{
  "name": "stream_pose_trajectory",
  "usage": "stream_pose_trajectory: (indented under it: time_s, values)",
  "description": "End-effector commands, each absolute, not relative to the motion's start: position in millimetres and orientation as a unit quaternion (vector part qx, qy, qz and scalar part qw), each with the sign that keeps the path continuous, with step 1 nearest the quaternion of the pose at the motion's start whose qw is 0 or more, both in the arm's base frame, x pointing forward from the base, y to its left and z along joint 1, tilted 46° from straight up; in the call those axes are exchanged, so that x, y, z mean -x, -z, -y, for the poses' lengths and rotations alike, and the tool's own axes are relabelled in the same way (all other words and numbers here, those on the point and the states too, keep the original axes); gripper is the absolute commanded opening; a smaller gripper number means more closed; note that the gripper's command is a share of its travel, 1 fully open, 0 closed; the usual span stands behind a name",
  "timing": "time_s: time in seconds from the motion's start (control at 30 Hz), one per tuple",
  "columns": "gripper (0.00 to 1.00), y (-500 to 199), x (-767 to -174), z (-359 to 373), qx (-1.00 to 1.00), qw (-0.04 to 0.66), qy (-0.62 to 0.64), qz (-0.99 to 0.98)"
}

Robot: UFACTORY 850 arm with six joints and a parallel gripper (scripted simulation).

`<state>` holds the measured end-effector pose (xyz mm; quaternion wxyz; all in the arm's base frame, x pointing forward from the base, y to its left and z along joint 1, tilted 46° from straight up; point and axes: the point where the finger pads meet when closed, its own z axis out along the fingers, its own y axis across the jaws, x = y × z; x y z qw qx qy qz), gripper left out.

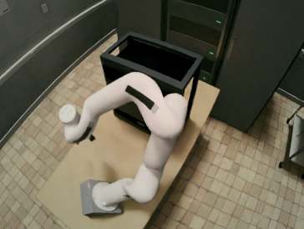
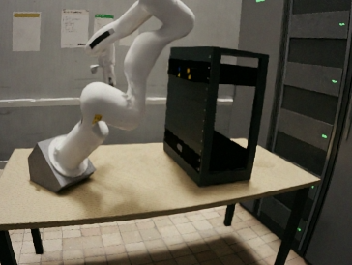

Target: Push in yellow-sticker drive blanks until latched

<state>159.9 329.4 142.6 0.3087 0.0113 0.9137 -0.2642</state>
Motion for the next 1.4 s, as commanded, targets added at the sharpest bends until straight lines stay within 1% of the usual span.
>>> stream_pose_trajectory:
  time_s: [0.0,0.73,1.37]
  values:
    - [1.00,-142.9,-159.8,-330.2,-0.011,0.309,0.263,-0.914]
    - [1.00,-140.4,-156.3,-329.8,-0.018,0.304,0.260,-0.916]
    - [1.00,-127.4,-137.0,-328.1,-0.057,0.278,0.239,-0.929]
